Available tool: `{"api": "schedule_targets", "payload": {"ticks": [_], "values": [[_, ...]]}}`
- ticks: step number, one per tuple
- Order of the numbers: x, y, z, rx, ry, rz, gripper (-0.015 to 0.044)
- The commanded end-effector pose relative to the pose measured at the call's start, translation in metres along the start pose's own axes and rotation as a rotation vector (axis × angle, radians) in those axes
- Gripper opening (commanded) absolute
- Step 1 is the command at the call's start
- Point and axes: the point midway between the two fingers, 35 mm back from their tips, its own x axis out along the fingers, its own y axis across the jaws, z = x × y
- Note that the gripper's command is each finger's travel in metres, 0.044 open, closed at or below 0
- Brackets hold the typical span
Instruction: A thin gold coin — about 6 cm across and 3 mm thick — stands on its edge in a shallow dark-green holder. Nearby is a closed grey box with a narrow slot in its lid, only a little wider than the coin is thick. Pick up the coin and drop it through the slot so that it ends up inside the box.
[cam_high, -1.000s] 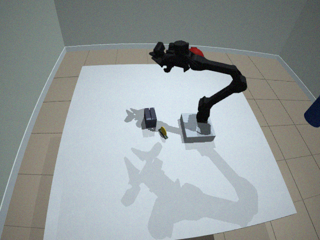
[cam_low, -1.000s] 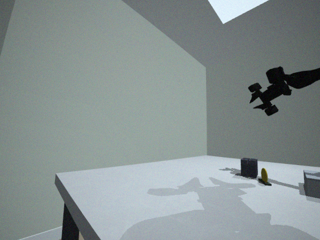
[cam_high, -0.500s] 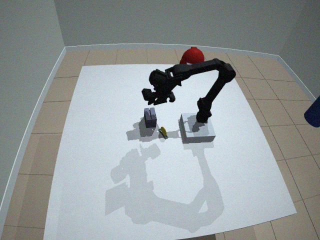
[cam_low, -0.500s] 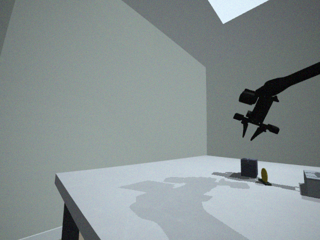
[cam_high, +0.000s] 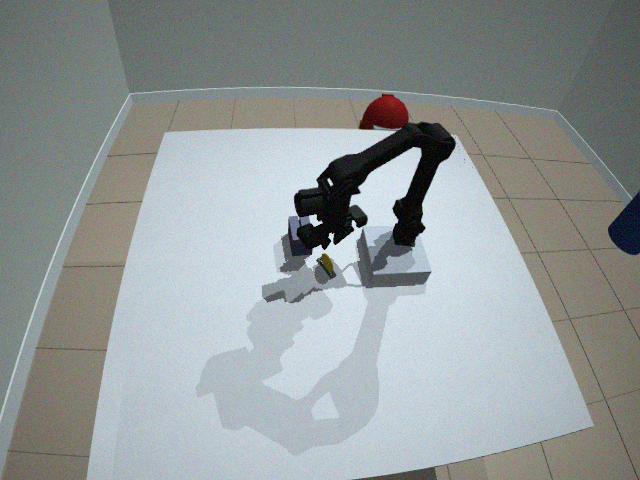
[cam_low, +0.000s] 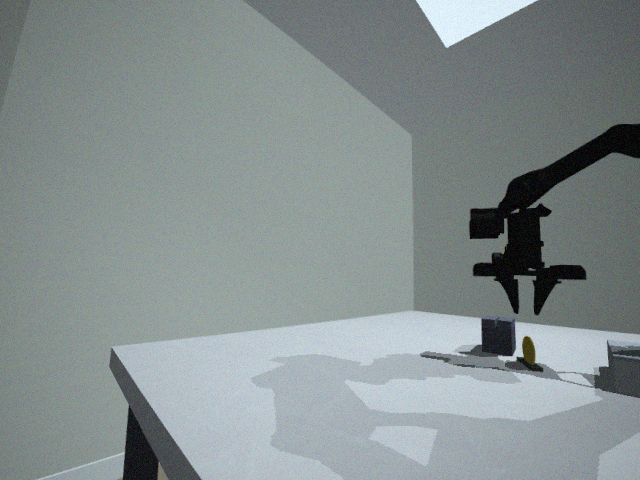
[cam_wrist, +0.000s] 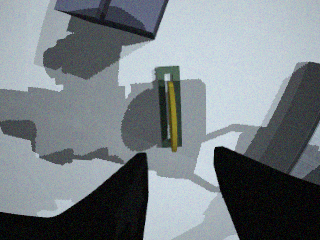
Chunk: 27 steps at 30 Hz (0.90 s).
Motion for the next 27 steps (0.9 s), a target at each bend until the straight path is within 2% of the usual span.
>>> {"api": "schedule_targets", "payload": {"ticks": [1,27], "values": [[0.012,-0.002,-0.002,0.001,0.010,-0.015,0.0161],[0.059,0.001,-0.002,0.001,0.010,-0.015,0.0161]]}}
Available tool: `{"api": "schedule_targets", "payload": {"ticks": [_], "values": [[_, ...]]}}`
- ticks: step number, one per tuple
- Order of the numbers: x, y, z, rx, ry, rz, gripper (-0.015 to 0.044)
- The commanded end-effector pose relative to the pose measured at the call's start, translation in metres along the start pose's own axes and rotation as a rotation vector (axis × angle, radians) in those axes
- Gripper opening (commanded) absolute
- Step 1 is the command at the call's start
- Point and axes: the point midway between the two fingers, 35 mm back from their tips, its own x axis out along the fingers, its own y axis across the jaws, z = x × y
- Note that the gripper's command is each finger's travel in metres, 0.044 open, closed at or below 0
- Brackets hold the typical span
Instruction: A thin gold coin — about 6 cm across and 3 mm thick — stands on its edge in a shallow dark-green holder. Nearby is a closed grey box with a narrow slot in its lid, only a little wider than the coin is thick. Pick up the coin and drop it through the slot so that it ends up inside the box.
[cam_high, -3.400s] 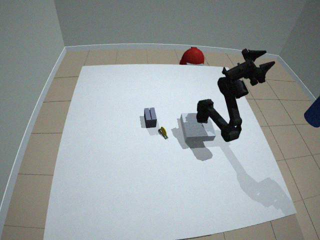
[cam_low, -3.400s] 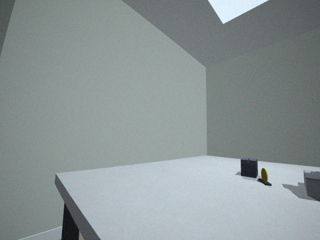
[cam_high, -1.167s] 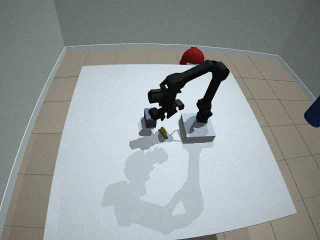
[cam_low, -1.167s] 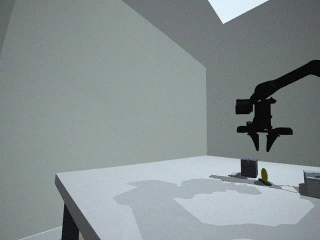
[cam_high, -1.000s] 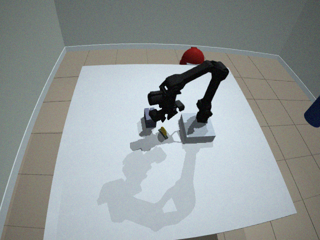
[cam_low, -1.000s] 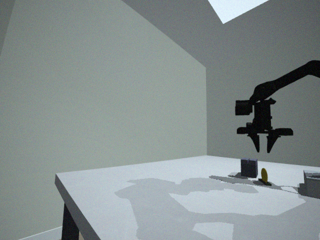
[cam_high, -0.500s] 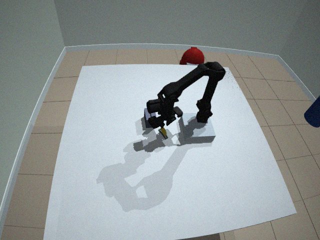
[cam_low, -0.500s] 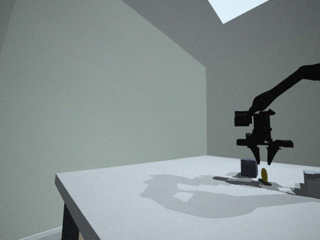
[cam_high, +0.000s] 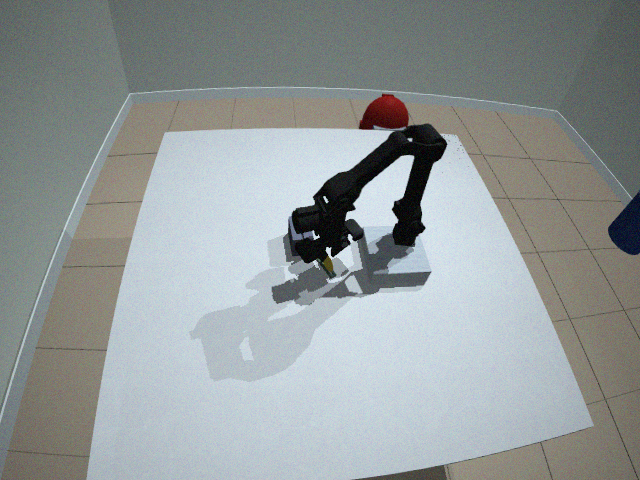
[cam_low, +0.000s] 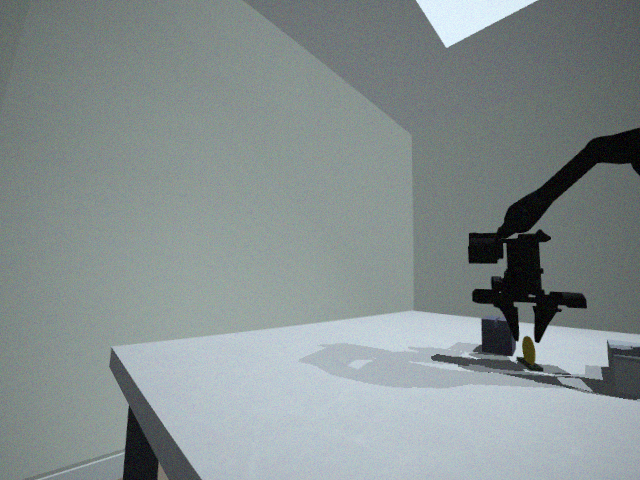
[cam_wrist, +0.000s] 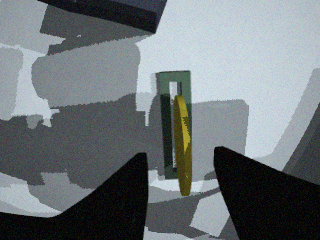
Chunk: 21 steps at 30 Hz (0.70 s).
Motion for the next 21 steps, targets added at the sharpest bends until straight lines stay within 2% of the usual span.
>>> {"api": "schedule_targets", "payload": {"ticks": [1,21], "values": [[0.007,-0.001,-0.001,0.003,0.007,-0.003,0.0161],[0.035,-0.003,-0.002,0.003,0.007,-0.003,0.0161]]}}
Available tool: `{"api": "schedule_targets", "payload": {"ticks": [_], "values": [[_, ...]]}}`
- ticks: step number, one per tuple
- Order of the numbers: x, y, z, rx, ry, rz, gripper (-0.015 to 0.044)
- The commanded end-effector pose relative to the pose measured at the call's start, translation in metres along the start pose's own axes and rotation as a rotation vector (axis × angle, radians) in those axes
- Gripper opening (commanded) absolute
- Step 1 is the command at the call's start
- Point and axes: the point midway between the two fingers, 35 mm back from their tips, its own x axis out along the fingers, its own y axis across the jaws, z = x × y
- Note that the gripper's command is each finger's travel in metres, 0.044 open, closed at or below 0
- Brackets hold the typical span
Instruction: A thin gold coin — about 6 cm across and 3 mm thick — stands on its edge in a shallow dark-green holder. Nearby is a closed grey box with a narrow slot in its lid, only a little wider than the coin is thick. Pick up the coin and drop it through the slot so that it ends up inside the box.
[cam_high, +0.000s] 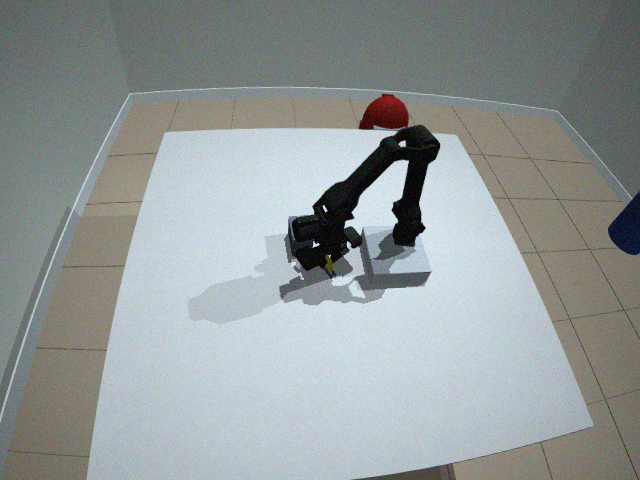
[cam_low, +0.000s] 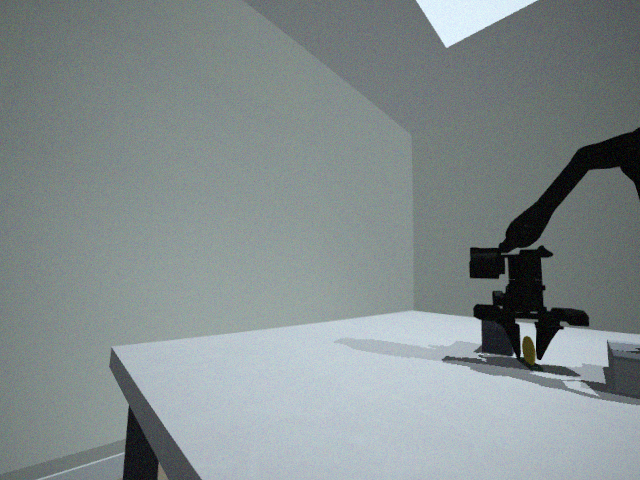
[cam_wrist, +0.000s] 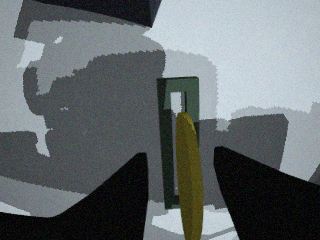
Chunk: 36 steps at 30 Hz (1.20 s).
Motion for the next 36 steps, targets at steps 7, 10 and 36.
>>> {"api": "schedule_targets", "payload": {"ticks": [7,10,36], "values": [[0.003,-0.001,-0.001,0.003,0.006,-0.001,0.0000],[0.003,-0.001,-0.001,0.003,0.006,-0.001,0.0000],[-0.045,0.004,0.000,0.003,0.006,0.000,0.0000]]}}
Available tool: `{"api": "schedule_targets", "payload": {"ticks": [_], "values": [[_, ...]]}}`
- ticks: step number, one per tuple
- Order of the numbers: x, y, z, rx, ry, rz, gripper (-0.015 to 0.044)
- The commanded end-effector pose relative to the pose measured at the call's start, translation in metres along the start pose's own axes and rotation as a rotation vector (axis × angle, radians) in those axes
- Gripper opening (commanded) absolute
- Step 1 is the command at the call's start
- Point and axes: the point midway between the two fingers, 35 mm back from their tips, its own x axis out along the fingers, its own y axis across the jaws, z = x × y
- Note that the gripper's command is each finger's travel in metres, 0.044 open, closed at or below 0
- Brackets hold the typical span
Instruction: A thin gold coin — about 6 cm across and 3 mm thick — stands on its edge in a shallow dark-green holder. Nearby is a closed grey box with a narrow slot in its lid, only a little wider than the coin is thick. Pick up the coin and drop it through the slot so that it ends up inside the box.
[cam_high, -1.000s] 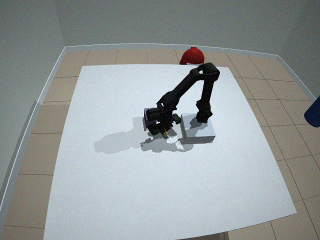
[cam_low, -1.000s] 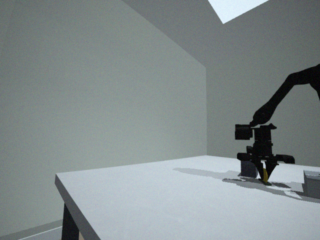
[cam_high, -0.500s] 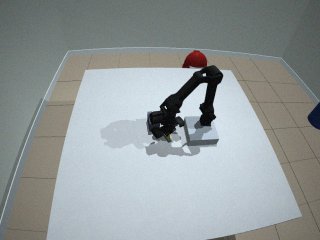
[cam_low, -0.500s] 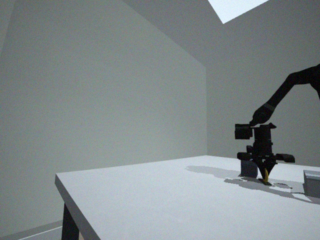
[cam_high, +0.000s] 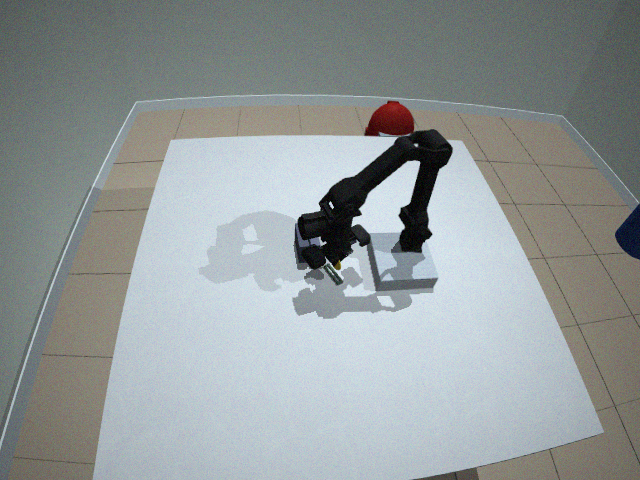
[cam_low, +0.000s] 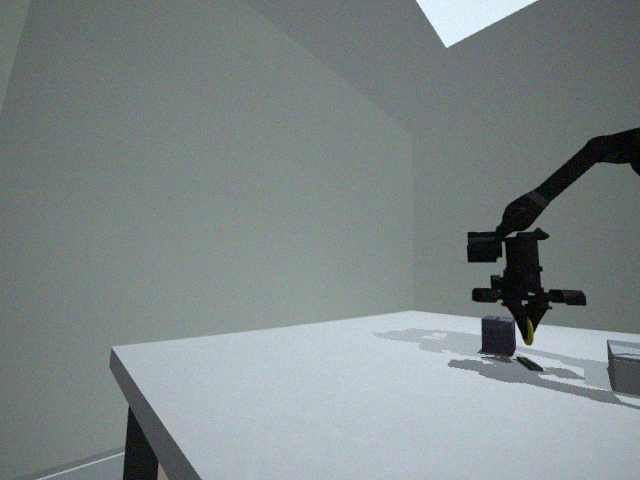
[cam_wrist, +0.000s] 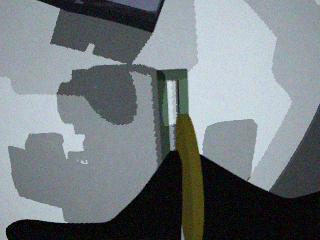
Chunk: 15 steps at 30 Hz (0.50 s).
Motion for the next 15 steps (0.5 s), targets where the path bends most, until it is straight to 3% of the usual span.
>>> {"api": "schedule_targets", "payload": {"ticks": [1,15], "values": [[-0.011,0.002,0.000,0.002,0.002,0.012,0.0000],[-0.047,-0.001,-0.001,0.002,0.002,0.012,0.0000]]}}
